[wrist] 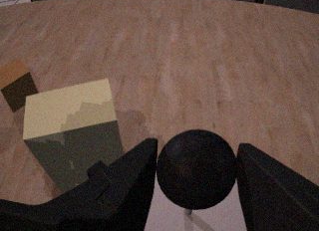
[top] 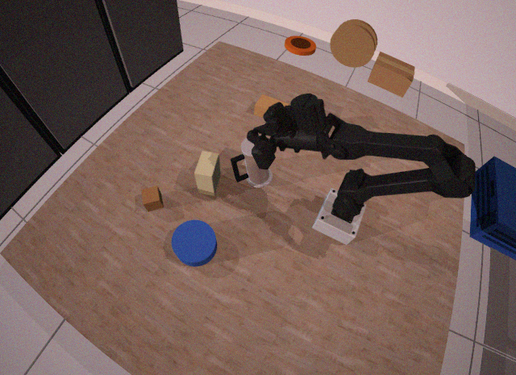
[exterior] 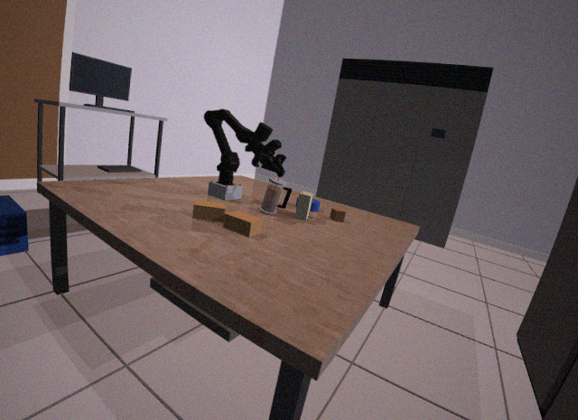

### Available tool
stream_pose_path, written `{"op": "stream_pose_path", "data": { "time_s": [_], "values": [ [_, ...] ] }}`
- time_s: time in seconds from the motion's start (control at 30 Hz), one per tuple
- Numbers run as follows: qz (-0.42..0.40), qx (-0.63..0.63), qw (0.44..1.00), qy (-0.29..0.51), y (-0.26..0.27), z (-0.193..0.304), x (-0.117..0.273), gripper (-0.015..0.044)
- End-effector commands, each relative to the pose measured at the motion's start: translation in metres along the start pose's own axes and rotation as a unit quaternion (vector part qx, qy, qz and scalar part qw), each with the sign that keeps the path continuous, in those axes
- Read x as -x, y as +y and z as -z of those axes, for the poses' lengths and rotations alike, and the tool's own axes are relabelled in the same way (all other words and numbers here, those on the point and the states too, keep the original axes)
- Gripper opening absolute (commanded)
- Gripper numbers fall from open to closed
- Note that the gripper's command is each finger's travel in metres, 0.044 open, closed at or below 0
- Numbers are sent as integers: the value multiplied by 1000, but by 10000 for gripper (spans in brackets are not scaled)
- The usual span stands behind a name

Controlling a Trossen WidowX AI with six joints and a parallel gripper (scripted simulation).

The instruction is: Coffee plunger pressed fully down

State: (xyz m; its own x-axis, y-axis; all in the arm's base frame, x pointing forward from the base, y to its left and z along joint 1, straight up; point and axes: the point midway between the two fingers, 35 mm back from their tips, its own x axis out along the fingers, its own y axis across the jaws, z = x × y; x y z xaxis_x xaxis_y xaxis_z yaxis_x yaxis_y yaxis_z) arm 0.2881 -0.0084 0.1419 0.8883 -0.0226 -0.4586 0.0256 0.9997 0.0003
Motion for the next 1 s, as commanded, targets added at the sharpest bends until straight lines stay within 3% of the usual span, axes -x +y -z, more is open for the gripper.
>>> {"op": "stream_pose_path", "data": {
  "time_s": [0.0,0.97],
  "values": [
    [-1,1,1000,14,0,7,-4,128],
    [0,0,1000,2,0,-1,-4,128]
  ]
}}
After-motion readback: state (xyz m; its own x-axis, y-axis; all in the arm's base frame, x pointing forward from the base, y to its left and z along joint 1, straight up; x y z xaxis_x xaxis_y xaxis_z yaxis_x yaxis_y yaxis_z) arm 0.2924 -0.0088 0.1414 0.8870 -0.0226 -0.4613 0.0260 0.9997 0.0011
